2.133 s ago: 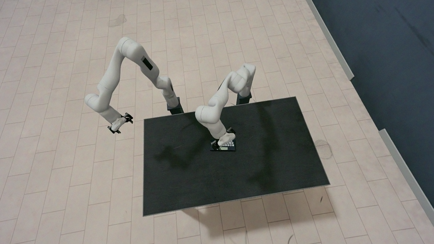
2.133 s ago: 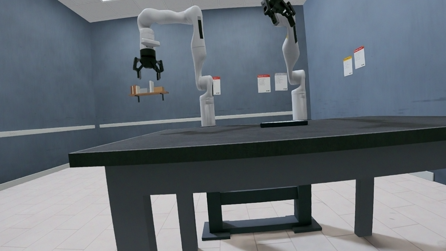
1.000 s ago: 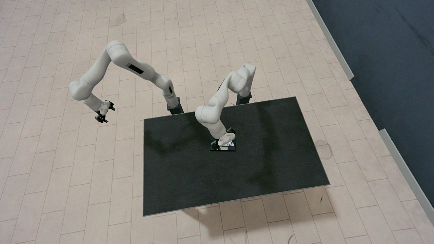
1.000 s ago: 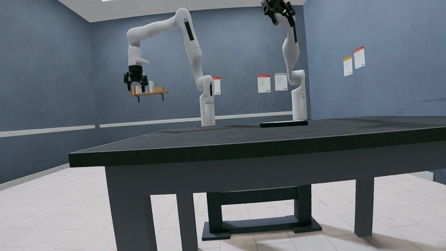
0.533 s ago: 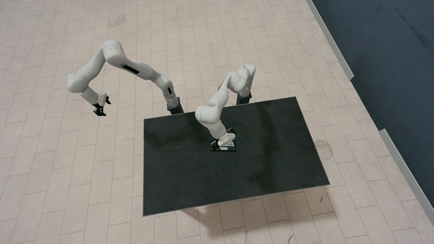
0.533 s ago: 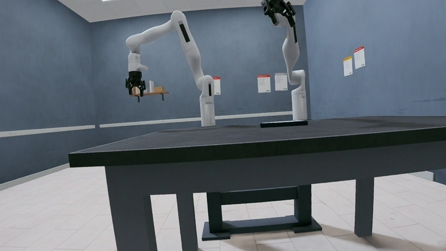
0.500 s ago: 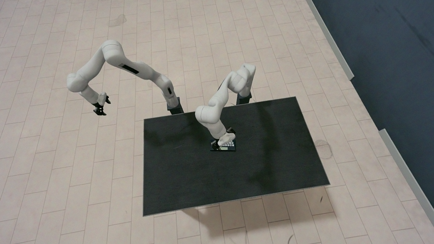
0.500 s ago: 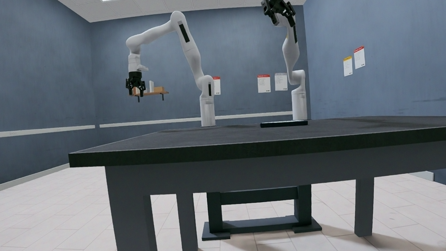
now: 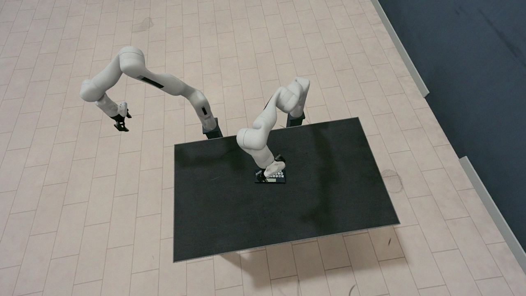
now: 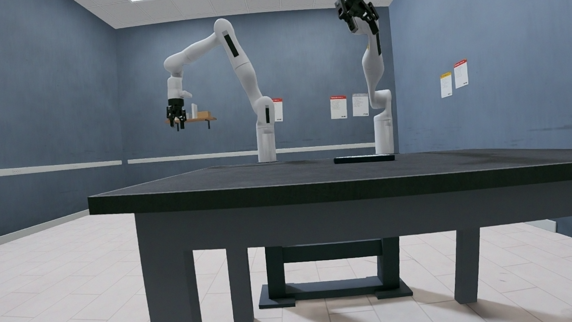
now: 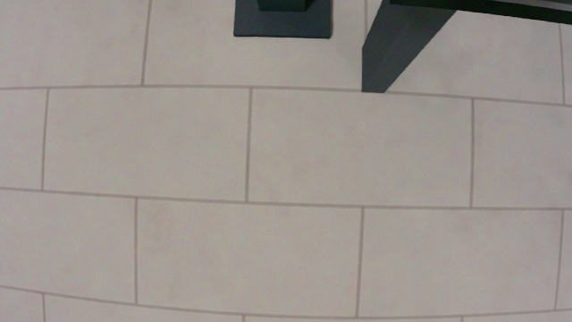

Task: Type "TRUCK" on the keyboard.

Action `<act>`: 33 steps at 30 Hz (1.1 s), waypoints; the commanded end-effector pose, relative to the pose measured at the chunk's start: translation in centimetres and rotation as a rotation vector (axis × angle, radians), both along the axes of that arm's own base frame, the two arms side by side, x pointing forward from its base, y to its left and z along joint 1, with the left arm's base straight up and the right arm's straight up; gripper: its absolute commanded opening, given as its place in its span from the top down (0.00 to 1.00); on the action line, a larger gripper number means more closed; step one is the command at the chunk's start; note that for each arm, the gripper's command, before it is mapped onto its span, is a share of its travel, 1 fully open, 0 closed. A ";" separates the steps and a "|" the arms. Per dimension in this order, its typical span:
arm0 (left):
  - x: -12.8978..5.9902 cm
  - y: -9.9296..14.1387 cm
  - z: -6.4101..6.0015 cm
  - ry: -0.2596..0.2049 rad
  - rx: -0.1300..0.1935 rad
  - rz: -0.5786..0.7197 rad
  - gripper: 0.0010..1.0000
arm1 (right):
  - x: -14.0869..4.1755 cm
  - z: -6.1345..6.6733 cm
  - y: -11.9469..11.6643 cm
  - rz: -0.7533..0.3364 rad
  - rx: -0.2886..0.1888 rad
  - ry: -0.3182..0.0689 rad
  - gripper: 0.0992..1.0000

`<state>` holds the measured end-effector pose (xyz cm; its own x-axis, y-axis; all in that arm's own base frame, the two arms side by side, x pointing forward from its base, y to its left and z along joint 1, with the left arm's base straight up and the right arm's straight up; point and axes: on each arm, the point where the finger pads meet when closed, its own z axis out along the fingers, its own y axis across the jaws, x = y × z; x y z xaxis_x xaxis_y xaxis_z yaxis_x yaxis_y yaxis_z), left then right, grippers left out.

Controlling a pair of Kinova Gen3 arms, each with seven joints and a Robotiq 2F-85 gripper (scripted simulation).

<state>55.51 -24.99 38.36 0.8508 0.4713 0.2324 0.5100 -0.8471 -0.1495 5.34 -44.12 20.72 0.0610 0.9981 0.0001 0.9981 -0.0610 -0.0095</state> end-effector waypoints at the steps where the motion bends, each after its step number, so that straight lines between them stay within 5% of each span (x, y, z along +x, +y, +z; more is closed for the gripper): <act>1: 0.0 0.0 0.2 -0.003 -0.001 0.000 0.00 | -1.1 -0.2 -0.3 0.027 -0.001 -0.004 0.00; 11: 0.0 0.0 0.2 -0.003 -0.001 0.000 0.00 | -3.3 -0.6 -0.8 0.082 0.000 -0.008 0.00; 27: 0.0 0.0 0.2 -0.003 -0.001 0.000 0.00 | -3.8 -0.7 -0.9 0.094 0.000 -0.010 0.00; 28: 0.0 0.0 0.2 -0.003 -0.001 0.000 0.90 | -3.8 -0.7 -0.9 0.094 0.000 -0.010 0.00; 33: 0.0 0.0 0.1 -0.003 -0.001 0.001 0.90 | -3.8 -0.7 -0.9 0.094 0.000 -0.010 0.00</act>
